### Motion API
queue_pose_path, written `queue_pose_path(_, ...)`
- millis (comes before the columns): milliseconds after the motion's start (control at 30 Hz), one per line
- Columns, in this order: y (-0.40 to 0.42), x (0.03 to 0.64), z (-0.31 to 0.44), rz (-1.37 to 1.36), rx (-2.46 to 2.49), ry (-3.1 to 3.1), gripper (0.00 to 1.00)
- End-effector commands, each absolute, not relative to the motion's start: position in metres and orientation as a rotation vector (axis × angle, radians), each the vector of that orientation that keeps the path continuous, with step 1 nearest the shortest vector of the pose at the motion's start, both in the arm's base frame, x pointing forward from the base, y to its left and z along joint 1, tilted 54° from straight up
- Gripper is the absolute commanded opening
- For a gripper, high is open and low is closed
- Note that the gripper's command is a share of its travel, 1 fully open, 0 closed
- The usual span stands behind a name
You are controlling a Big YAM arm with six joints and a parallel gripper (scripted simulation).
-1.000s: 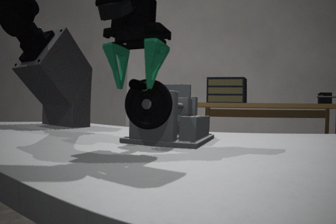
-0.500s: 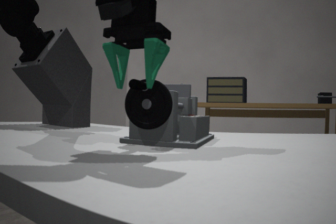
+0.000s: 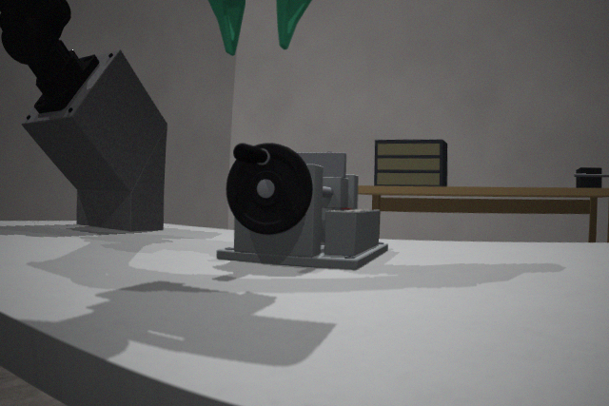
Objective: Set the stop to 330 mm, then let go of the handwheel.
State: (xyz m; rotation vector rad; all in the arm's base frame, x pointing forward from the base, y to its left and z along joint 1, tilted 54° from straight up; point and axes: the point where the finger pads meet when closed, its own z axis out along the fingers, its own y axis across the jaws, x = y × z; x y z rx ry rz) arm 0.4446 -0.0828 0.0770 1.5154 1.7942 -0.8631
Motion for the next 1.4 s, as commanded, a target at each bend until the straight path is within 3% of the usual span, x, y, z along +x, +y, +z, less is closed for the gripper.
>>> queue_pose_path(0, -0.089, 0.450, 0.081, -0.859, 1.584, 1.730, 0.53)
queue_pose_path(533, -0.084, 0.437, 0.071, -0.886, 1.561, 1.759, 0.53)
queue_pose_path(933, -0.018, 0.502, 0.015, -0.836, 1.544, 1.759, 0.53)
queue_pose_path(1233, -0.033, 0.516, 0.018, -0.799, 1.599, 1.698, 0.53)
queue_pose_path(1367, -0.063, 0.496, -0.024, -0.886, 1.561, 1.755, 0.53)
